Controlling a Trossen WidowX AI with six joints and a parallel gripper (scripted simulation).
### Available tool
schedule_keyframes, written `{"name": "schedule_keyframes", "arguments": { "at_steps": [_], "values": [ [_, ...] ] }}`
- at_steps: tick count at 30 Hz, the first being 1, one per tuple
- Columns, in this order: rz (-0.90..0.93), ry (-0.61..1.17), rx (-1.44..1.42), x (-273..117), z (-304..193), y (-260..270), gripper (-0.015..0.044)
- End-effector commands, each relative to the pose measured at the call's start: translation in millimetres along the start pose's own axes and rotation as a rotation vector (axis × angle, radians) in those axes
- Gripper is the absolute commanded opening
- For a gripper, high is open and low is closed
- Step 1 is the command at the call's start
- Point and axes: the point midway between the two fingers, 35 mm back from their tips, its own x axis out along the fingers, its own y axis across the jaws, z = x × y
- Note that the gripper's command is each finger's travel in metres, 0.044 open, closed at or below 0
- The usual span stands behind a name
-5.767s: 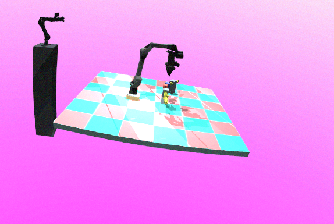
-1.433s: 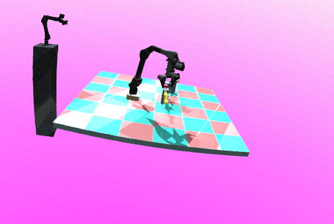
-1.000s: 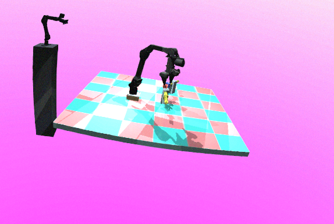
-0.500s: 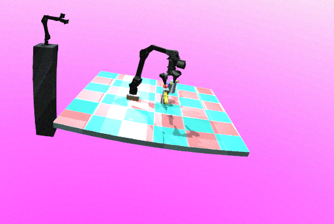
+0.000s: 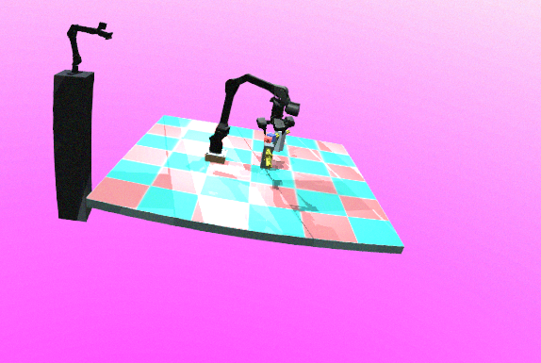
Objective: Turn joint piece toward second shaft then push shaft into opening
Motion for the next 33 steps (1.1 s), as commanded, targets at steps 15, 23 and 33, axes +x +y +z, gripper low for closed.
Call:
{"name": "schedule_keyframes", "arguments": {
  "at_steps": [15, 23, 33],
  "values": [
    [-0.026, 0.150, 0.284, 29.5, -43.2, -0.8, 0.0440],
    [0.006, 0.052, 0.135, 3.1, 27.8, 1.2, 0.0440],
    [-0.035, -0.088, -0.135, -48.3, 157.0, -49.7, 0.0440]
  ]
}}
